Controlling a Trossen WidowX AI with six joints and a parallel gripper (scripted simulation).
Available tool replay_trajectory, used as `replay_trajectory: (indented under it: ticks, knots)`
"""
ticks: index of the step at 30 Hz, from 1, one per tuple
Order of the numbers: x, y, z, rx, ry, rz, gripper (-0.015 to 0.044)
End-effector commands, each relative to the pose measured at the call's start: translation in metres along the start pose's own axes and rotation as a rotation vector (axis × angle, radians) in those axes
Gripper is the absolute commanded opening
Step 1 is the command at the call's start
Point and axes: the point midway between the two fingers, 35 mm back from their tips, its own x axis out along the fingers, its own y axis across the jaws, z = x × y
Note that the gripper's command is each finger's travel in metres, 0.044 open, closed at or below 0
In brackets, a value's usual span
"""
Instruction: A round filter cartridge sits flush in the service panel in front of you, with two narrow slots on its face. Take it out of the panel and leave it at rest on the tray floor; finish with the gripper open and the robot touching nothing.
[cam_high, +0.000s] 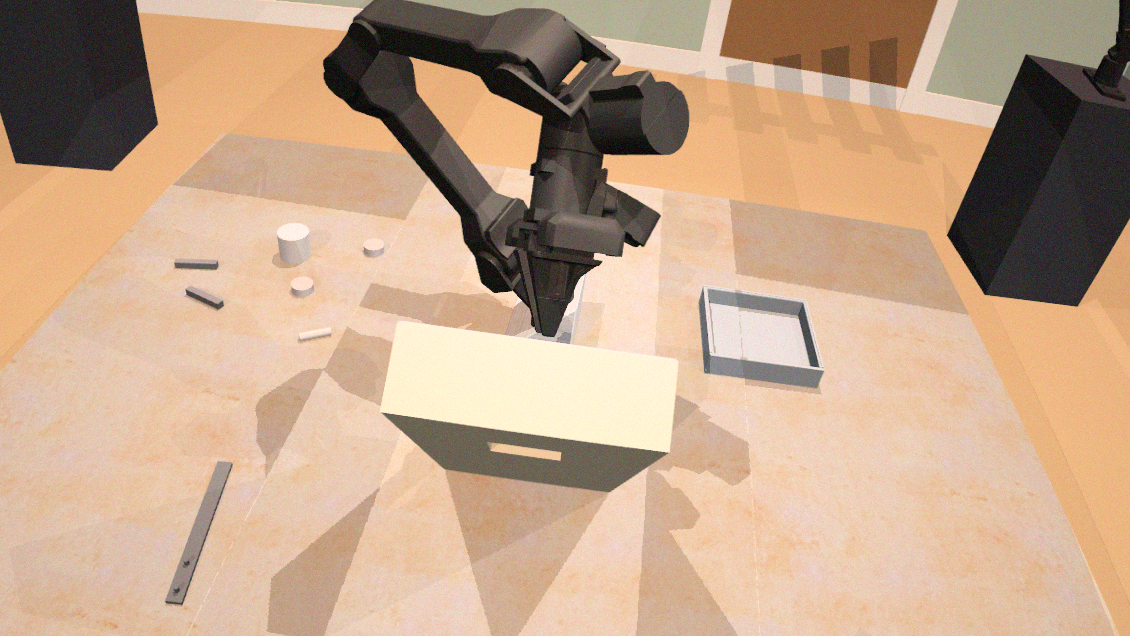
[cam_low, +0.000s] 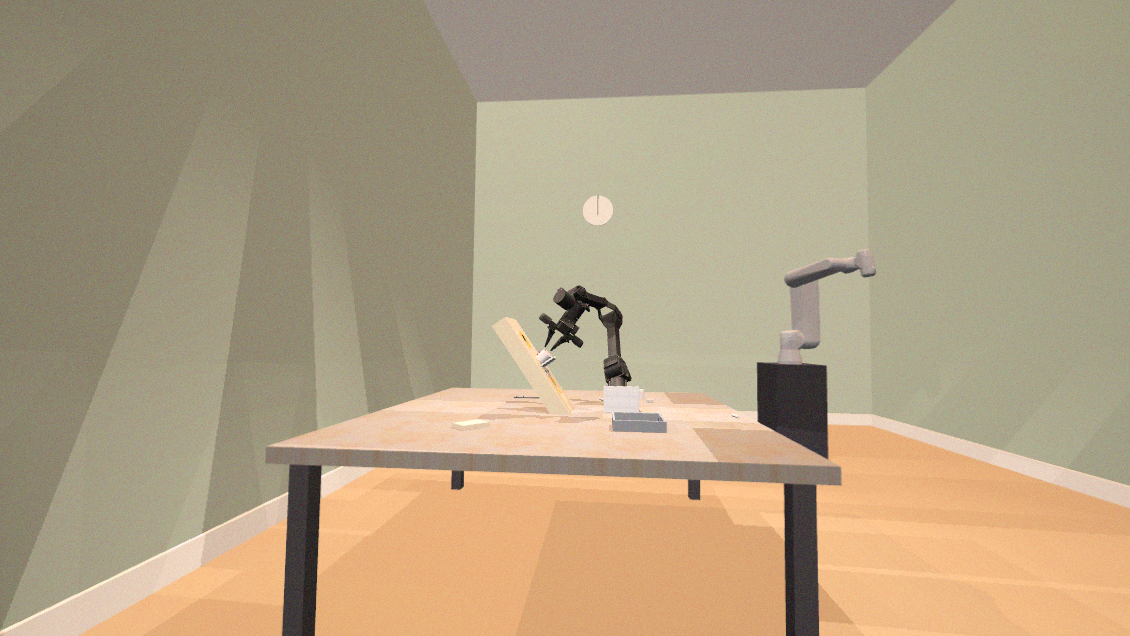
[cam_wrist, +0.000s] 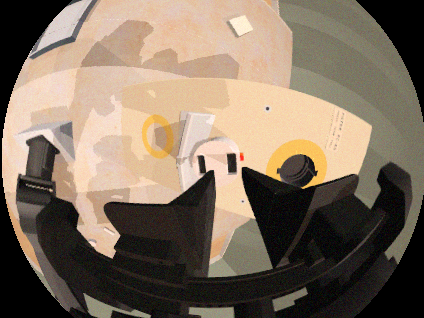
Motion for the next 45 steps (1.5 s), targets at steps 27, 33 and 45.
replay_trajectory:
  ticks: [27,33,45]
  knots:
    - [-0.097,-0.100,-0.025,0.014,0.068,-0.326,0.0440]
    - [-0.078,-0.082,-0.018,0.391,-0.009,-0.252,0.0305]
    - [-0.034,-0.023,-0.003,1.425,-0.019,0.003,0.0305]
